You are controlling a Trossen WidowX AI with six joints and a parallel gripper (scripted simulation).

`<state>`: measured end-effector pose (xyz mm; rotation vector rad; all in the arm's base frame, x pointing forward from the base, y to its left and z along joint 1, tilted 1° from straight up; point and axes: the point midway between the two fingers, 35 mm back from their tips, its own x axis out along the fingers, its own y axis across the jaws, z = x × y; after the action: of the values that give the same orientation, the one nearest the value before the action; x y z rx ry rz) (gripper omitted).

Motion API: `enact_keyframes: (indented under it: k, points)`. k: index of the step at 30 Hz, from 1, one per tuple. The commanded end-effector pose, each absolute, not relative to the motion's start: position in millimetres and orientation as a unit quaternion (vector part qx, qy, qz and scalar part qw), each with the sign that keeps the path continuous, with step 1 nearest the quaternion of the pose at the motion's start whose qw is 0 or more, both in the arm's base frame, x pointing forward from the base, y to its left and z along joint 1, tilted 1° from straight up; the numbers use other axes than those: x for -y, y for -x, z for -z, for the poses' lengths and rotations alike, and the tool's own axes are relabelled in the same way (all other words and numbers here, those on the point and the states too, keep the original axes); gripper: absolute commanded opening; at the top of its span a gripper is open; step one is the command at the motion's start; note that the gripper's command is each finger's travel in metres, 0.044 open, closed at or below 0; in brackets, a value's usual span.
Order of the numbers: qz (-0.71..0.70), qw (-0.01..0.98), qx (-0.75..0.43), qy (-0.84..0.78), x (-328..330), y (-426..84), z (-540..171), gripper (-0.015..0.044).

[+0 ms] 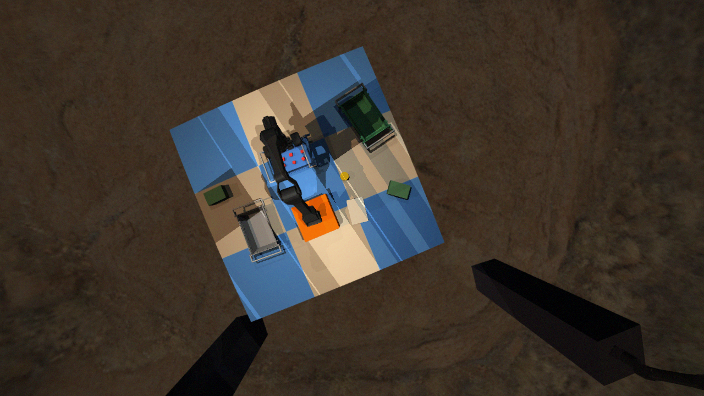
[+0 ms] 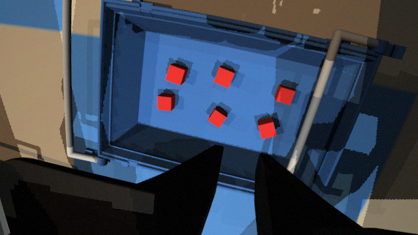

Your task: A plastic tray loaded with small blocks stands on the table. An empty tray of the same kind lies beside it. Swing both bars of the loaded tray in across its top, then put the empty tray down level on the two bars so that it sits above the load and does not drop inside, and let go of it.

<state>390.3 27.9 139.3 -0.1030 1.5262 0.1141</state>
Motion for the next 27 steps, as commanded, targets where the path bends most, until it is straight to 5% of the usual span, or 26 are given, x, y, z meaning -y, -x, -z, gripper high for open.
enact_keyframes:
  k: [1, 9, 27]
  points:
    - [-0.053, 0.717, -0.693, 0.048, -91.8, -387.7, -110.6, 0.008]
    - [-0.039, 0.725, -0.687, 0.024, -203.1, -359.1, -63.7, 0.008]
    - [-0.038, 0.725, -0.687, 0.023, -210.4, -359.4, -20.1, 0.008]
